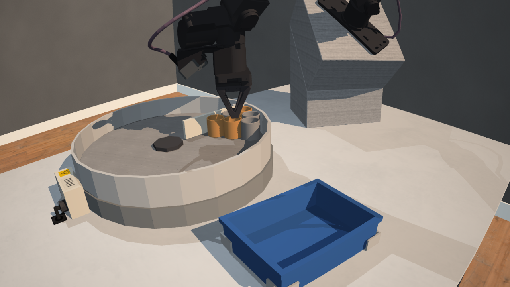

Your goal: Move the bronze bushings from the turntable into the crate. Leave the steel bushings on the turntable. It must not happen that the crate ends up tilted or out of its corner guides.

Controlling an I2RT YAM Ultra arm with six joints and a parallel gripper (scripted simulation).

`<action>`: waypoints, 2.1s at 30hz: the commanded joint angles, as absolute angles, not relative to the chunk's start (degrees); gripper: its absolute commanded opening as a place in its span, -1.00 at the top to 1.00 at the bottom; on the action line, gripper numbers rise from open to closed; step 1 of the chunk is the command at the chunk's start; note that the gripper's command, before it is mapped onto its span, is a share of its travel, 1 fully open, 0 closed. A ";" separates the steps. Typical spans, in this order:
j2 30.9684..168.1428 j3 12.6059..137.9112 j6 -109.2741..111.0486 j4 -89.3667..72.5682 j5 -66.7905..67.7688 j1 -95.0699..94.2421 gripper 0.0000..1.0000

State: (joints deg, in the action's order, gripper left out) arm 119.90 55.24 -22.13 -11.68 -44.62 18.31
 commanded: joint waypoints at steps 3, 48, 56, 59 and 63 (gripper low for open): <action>119.41 57.62 -21.67 -13.36 -44.28 19.74 0.70; 121.08 57.73 -23.20 -10.90 -43.90 18.33 0.70; 121.09 57.73 -23.06 -10.89 -43.95 18.68 0.70; 121.09 57.73 -23.06 -10.88 -43.95 18.68 0.70; 121.09 57.73 -23.06 -10.88 -43.95 18.68 0.70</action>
State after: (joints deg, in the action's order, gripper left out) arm 119.90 56.21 -22.70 -11.88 -44.53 18.17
